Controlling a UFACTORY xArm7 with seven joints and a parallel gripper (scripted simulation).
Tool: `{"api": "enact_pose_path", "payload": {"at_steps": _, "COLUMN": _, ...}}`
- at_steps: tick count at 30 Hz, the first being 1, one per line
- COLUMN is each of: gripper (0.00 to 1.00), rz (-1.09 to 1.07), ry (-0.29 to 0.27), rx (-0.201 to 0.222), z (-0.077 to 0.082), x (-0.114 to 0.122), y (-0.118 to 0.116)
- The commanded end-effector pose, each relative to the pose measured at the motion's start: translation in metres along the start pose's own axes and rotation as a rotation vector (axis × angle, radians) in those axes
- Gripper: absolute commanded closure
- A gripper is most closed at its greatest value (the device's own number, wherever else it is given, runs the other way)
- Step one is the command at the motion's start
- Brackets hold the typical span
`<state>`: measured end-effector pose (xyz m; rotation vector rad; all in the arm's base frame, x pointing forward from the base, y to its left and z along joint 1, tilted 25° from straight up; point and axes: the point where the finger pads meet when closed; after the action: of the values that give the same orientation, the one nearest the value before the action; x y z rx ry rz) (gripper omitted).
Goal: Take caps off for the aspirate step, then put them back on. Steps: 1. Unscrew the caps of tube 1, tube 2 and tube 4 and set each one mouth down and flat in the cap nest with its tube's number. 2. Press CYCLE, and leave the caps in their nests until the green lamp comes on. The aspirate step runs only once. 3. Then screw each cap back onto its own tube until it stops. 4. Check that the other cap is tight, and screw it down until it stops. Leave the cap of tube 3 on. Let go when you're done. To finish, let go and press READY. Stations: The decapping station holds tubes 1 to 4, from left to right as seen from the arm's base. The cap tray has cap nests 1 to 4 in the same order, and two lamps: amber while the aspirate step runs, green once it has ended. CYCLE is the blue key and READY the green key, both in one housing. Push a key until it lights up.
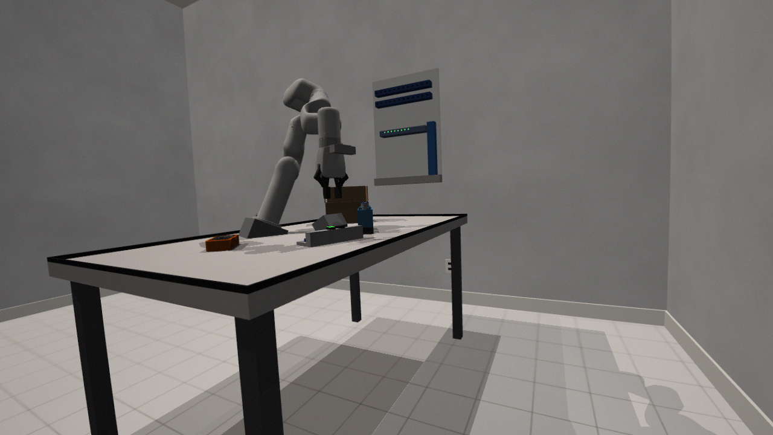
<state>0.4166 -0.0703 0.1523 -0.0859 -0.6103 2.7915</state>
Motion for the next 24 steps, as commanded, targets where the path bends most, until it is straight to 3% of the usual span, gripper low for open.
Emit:
{"api": "enact_pose_path", "payload": {"at_steps": 1, "gripper": 0.54, "rz": 0.000, "ry": -0.001, "rx": -0.004, "z": -0.010, "x": -0.002, "y": 0.000}}
{"api": "enact_pose_path", "payload": {"at_steps": 15, "gripper": 0.54, "rz": 0.000, "ry": -0.001, "rx": -0.004, "z": -0.080, "x": -0.002, "y": 0.000}}
{"api": "enact_pose_path", "payload": {"at_steps": 17, "gripper": 0.54, "rz": 0.000, "ry": -0.001, "rx": -0.004, "z": -0.080, "x": -0.002, "y": 0.000}}
{"api": "enact_pose_path", "payload": {"at_steps": 24, "gripper": 0.54, "rz": 0.000, "ry": -0.001, "rx": -0.004, "z": -0.115, "x": -0.003, "y": 0.000}}
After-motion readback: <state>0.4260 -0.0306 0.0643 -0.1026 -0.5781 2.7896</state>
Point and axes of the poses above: the point where the finger pads meet when closed, its own z axis back along the fingers, its own y axis across the jaws, x = y × z, and after that the axes turned 10 degrees about -z, right-handed
